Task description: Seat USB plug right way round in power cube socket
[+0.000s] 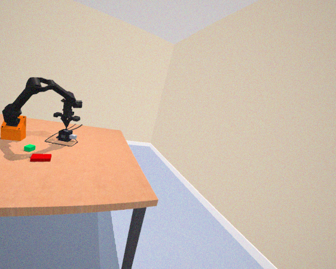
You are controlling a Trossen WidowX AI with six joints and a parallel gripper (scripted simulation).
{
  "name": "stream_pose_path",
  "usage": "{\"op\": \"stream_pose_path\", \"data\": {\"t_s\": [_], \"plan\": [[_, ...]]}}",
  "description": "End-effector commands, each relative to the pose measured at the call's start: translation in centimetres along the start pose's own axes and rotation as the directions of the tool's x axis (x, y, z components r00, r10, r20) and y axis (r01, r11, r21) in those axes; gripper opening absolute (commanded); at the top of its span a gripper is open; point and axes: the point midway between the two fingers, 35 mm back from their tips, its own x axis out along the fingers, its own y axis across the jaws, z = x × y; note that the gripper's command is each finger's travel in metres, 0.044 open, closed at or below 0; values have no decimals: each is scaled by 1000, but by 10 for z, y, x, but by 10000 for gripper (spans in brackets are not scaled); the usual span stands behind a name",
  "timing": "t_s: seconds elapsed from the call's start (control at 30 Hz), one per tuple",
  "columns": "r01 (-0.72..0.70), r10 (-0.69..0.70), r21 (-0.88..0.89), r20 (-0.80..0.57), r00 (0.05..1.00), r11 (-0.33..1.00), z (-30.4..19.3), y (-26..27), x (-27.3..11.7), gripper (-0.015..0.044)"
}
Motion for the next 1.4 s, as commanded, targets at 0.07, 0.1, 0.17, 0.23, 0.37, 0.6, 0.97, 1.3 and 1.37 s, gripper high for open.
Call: {"op": "stream_pose_path", "data": {"t_s": [0.07,0.1,0.17,0.23,0.37,0.6,0.97,1.3,1.37], "plan": [[1,-1,-3,-3,1000,1000,0,0,1,0],[1,-1,-3,-3,1000,1000,0,0,1,0],[1,-1,-3,-3,1000,1000,0,0,2,0],[1,-1,-3,-3,1000,1000,0,0,2,0],[1,-1,-3,-3,1000,1000,0,0,2,0],[1,-1,-3,-3,1000,1000,-1,0,3,0],[1,-1,-3,-3,1000,1000,-1,0,5,0],[1,-1,-3,-3,1000,1000,-1,0,5,0],[1,-1,-3,-3,1000,1000,-1,0,5,0]]}}
